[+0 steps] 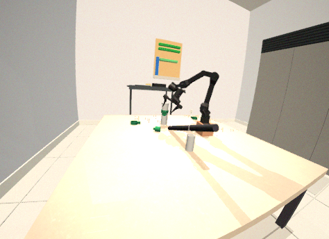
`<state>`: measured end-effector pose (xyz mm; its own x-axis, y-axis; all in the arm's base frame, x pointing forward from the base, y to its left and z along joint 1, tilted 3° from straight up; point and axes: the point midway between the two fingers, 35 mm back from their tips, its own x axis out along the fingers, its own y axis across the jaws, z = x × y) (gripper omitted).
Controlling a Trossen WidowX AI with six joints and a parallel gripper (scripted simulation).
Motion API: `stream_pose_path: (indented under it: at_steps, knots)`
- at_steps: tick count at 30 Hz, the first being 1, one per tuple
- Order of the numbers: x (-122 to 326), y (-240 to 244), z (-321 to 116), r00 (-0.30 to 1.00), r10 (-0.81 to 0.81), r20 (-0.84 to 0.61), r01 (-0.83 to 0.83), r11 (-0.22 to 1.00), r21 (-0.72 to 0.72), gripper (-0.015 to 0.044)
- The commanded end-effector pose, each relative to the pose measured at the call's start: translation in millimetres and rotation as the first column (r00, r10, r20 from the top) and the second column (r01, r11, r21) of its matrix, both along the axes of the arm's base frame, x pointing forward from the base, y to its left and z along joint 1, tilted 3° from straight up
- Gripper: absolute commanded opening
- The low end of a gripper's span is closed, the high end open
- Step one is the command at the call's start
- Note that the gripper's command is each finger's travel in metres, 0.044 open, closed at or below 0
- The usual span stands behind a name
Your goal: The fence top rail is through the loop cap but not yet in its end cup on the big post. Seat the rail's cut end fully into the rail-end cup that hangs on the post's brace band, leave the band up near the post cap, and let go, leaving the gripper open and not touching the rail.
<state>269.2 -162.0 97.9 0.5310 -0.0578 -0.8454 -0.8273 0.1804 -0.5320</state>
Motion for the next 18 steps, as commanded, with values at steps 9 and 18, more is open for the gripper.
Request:
stream_pose_path:
  at_steps: [9, 18]
  knots:
    - [8.1, -1.4, -15.3, 1.000, 0.001, 0.000, -0.001, 1.000, -0.001, 0.0440]
    - [16.5, -2.8, -27.5, 1.000, 0.001, 0.001, -0.001, 1.000, -0.001, 0.0440]
